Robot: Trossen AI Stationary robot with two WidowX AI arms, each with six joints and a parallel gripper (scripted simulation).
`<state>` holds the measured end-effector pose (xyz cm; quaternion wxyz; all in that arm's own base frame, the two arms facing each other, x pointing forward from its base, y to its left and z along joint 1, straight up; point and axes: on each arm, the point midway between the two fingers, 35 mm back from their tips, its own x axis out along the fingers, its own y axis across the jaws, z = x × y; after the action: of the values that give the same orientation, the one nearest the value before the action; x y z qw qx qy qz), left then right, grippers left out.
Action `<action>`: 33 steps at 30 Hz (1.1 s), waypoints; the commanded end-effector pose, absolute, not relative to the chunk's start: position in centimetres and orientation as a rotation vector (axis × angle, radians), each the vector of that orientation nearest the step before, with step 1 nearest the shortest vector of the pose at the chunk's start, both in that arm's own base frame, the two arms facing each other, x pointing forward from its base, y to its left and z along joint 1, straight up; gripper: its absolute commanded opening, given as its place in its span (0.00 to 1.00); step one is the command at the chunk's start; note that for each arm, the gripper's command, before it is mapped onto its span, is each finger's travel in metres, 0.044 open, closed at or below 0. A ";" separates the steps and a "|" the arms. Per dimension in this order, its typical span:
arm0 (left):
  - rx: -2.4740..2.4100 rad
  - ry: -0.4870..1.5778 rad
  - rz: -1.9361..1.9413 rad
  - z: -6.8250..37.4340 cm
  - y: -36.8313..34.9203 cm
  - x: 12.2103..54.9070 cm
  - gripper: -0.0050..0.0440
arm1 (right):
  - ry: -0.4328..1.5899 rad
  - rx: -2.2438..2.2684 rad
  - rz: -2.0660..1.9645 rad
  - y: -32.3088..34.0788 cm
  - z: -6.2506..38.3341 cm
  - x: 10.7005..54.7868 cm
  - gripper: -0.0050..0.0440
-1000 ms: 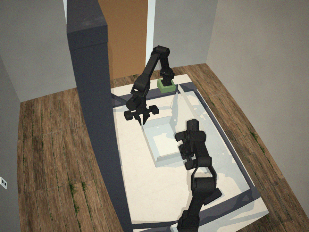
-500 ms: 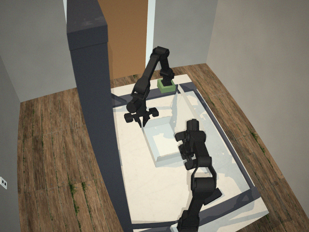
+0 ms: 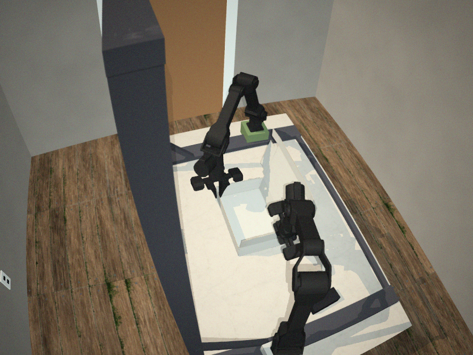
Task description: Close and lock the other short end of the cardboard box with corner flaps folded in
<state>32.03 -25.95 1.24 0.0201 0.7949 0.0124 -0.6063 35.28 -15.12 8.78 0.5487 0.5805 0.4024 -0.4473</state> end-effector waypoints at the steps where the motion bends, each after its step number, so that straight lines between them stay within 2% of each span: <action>1: 2.469 0.024 -1.866 1.6 -26.1 32.2 0.13 | 0.924 1.371 -1.042 -15.3 9.9 35.6 0.10; 33: 2.468 0.027 -1.867 1.6 -26.1 32.1 0.11 | 0.924 1.371 -1.042 -15.3 9.9 35.6 0.10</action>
<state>31.91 -25.82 0.94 0.0175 0.7933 0.0137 -0.6085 35.28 -15.12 8.78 0.5487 0.5805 0.4024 -0.4473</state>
